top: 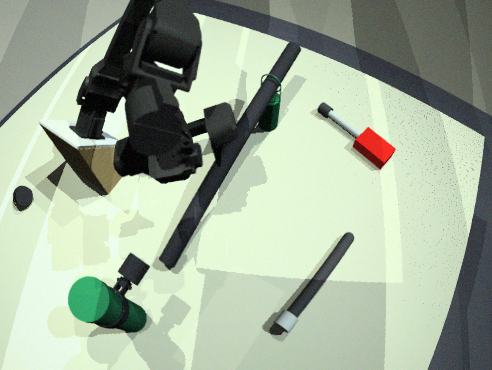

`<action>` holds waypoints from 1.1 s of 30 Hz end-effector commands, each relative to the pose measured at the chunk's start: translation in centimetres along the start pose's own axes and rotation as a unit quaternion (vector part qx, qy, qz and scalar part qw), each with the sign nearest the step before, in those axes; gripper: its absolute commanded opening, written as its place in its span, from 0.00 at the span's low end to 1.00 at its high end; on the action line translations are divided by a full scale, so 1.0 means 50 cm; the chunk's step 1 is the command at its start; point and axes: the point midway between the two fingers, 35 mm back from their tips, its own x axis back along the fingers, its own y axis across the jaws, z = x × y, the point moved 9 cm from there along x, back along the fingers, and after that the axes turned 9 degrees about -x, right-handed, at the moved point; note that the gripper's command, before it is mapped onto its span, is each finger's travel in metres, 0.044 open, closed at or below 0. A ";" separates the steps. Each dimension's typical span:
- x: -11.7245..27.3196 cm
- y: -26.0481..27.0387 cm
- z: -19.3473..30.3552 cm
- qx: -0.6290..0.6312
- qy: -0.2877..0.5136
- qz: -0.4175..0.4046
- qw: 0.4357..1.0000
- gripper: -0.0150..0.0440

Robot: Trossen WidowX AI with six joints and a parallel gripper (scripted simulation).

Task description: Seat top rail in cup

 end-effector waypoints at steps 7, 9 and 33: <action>-0.093 0.048 -0.007 -0.358 0.013 0.125 0.925 1.00; -0.093 0.048 -0.007 -0.358 0.013 0.125 0.925 1.00; -0.190 0.025 0.005 -0.357 0.015 0.124 0.926 1.00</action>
